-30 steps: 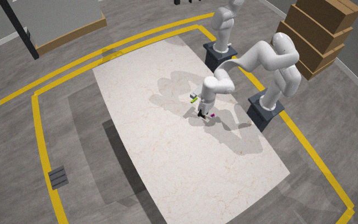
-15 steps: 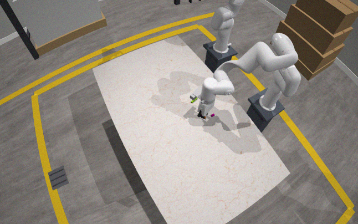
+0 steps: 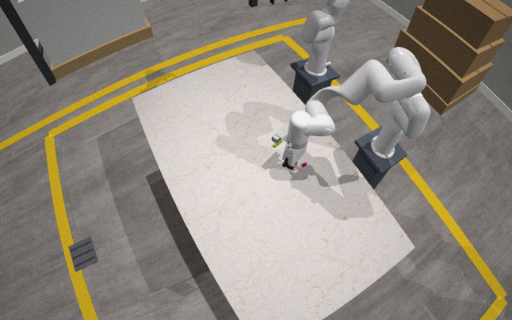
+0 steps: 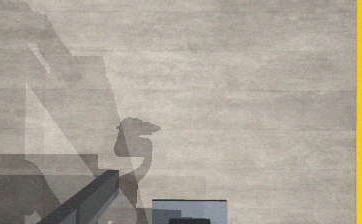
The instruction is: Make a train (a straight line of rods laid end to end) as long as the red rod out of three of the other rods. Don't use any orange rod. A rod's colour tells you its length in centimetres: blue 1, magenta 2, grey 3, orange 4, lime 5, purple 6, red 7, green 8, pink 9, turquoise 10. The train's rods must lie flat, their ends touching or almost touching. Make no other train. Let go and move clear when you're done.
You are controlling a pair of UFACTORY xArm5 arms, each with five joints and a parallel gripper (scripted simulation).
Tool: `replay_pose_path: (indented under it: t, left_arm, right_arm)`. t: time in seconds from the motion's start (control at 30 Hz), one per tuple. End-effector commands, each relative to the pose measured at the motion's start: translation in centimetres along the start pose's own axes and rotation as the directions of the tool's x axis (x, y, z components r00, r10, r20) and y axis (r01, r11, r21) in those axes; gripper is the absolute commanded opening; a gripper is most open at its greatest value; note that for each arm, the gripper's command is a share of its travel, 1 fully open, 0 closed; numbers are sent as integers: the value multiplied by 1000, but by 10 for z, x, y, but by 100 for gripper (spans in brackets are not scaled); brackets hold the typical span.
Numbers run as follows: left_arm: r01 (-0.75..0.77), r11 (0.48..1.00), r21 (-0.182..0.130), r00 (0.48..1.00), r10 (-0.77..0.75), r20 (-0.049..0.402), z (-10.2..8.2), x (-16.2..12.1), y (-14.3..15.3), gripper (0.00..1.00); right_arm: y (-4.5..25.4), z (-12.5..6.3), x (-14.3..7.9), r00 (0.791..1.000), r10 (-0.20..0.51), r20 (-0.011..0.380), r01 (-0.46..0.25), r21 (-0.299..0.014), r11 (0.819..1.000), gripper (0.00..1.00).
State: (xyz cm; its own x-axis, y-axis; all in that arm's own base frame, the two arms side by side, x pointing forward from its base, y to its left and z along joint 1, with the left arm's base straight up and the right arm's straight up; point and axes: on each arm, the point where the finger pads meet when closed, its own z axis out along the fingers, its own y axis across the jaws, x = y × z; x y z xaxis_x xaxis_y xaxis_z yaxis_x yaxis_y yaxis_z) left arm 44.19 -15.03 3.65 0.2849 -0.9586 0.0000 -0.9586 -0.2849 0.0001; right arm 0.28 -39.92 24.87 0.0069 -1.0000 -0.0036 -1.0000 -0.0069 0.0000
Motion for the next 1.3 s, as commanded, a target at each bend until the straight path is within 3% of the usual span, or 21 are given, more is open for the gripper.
replay_pose_path:
  t: [0.0,1.27]
  left_arm:
    - [0,1000,3,1000,0,-2,-1,1,-1,26]
    - [0,1000,3,1000,0,-2,11,1,-1,26]
  right_arm:
    - [0,-1,1,1000,0,-4,0,0,1000,100]
    - [0,-1,1,1000,0,-4,0,0,1000,100]
